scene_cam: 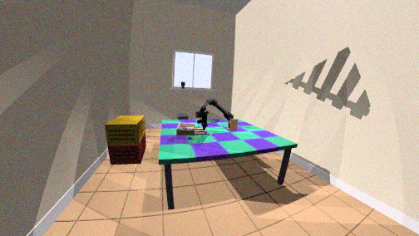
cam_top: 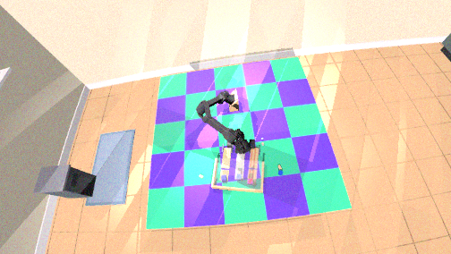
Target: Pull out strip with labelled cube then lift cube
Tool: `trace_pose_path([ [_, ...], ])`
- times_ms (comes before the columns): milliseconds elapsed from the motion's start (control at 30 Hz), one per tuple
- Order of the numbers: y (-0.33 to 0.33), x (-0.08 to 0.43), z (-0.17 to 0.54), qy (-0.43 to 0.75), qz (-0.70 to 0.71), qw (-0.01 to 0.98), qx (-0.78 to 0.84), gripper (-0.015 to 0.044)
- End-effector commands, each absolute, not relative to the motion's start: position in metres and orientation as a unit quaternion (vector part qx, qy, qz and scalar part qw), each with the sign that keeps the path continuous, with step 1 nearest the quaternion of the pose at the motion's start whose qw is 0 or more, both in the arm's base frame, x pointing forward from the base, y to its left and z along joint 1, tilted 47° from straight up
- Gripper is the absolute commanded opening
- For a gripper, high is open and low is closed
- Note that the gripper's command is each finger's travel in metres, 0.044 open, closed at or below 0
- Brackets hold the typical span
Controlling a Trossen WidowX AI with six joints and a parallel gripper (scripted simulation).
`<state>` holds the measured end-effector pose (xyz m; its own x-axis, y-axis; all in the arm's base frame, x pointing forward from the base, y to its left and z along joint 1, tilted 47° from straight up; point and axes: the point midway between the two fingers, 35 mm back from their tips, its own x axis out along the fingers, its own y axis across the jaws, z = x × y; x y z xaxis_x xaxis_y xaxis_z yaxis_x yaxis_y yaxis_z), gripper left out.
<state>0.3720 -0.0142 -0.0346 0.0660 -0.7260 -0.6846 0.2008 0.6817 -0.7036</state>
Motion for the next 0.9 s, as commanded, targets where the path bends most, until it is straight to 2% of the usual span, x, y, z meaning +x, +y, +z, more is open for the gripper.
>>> trace_pose_path([
  [0, -0.017, 0.36, -0.041, 0.605, -0.334, 0.689, -0.219, 0.0],
  [867, -0.012, 0.322, -0.049, 0.606, -0.333, 0.688, -0.219, 0.0],
])
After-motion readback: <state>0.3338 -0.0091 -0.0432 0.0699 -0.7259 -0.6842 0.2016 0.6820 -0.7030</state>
